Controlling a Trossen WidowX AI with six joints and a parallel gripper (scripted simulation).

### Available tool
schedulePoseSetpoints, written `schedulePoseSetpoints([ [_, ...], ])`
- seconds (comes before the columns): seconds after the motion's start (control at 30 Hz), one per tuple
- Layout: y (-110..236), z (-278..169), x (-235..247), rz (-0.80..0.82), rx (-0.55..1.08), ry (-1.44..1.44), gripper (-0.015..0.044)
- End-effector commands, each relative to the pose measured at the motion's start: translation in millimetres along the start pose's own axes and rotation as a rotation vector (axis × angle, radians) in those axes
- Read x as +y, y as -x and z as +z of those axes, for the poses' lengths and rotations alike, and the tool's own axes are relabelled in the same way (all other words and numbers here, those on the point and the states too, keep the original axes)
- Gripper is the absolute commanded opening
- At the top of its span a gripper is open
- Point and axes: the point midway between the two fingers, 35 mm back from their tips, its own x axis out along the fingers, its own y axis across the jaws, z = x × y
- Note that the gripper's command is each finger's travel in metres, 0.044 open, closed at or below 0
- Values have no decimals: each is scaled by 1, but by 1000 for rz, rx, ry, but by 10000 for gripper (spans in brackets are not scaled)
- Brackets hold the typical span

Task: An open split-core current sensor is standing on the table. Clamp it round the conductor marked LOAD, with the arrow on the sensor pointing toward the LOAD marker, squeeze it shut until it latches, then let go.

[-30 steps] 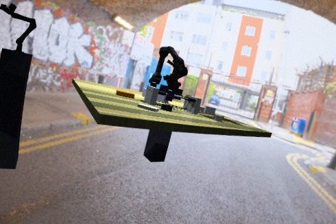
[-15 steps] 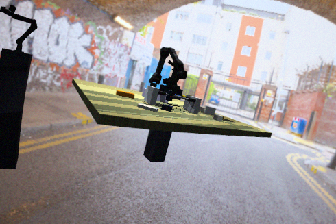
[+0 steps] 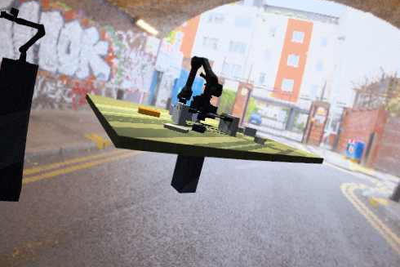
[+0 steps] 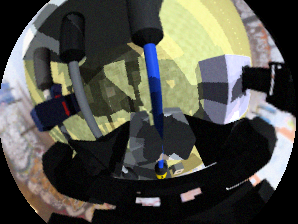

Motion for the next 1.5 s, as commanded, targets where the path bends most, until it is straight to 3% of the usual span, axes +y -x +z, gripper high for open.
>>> schedulePoseSetpoints([
  [0.0,1,0,0,1,0,0,374],
  [0.53,1,0,0,1,0,0,267],
  [0.87,1,0,0,1,0,0,5],
  [1.47,1,0,0,1,0,0,0],
])
